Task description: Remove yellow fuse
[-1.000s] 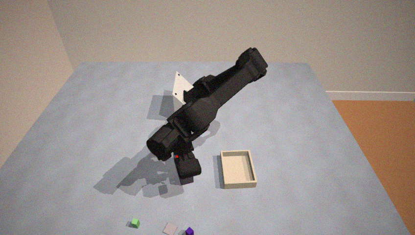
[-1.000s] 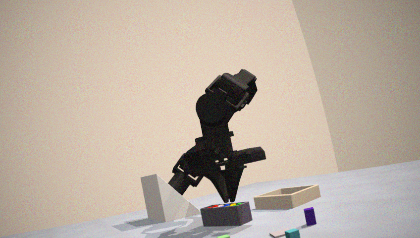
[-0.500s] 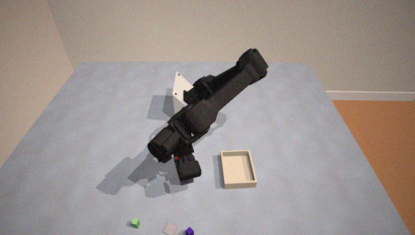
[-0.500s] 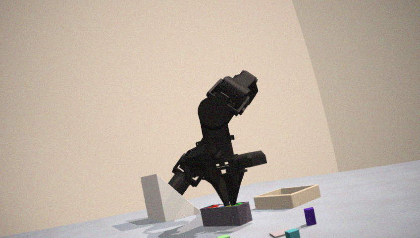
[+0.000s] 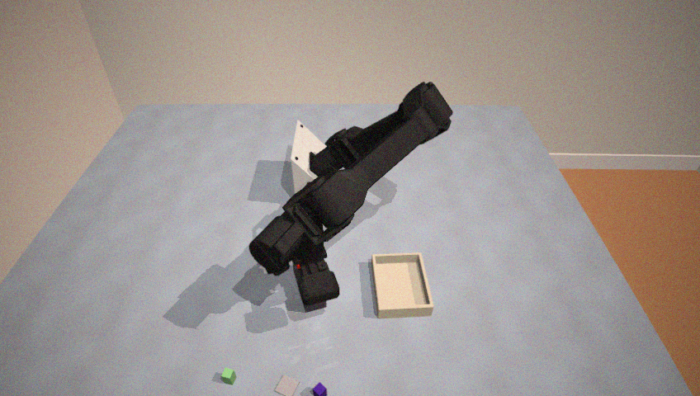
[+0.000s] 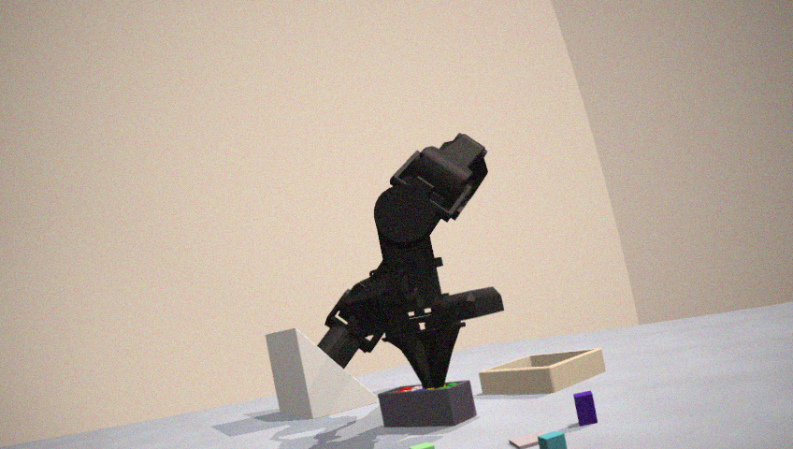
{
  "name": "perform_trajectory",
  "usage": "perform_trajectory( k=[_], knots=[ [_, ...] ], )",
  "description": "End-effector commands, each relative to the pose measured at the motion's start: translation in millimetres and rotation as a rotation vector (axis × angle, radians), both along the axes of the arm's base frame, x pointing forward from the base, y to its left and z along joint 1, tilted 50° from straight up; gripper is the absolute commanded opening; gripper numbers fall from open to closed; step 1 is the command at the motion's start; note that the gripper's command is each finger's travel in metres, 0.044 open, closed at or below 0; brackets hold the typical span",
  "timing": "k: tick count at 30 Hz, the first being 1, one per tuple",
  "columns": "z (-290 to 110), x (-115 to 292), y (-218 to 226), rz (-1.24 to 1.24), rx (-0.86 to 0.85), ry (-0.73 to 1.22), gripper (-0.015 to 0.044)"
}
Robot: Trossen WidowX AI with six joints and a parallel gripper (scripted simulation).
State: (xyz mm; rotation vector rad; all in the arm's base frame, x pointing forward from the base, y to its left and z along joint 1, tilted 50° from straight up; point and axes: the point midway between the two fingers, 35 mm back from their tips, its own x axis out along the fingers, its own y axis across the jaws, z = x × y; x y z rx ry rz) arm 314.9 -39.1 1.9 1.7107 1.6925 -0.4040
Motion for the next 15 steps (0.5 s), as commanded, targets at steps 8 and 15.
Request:
perform_trajectory(
  k=[8, 15],
  knots=[
    [1.2, 0.2, -1.5, 0.000, 0.000, -0.001, 0.0000],
    [3.3, -0.1, -4.1, -0.001, 0.000, 0.000, 0.0000]
  ],
)
